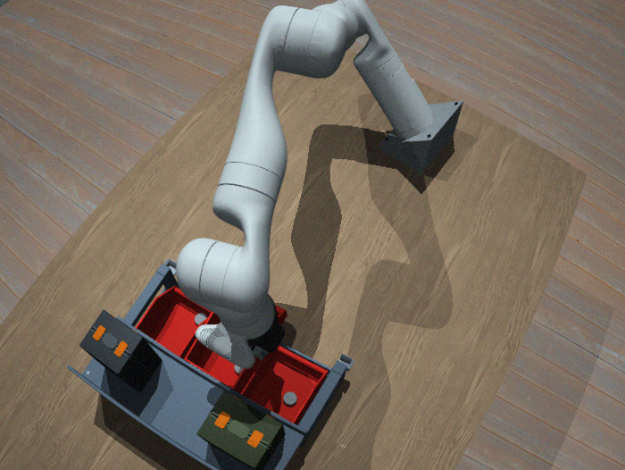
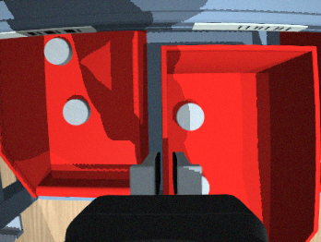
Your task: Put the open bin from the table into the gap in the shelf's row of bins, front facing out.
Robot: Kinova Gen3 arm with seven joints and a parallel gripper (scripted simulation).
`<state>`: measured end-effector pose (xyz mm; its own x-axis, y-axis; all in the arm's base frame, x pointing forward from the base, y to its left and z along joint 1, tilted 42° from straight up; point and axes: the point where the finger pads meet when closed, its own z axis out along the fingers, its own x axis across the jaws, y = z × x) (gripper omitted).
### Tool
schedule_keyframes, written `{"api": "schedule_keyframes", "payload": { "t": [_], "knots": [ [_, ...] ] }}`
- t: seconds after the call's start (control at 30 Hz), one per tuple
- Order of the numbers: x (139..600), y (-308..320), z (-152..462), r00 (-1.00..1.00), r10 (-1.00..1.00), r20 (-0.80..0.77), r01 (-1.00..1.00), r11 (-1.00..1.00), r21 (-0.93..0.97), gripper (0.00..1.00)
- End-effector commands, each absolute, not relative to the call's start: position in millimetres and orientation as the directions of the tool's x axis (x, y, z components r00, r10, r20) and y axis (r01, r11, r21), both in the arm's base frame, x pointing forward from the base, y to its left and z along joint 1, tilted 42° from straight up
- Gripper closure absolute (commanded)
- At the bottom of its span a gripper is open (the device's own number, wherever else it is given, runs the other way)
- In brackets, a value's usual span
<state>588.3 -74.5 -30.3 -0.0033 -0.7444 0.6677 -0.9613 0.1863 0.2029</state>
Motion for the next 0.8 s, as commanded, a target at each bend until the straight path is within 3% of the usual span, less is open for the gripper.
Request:
{"api": "schedule_keyframes", "payload": {
  "t": [0.0, 0.77],
  "knots": [
    [589.1, -73.4, -29.4, -0.003, -0.745, 0.667, -0.962, 0.184, 0.201, 0.68],
    [590.1, -69.0, -24.4, -0.003, -0.745, 0.667, -0.962, 0.184, 0.201, 0.68]
  ]
}}
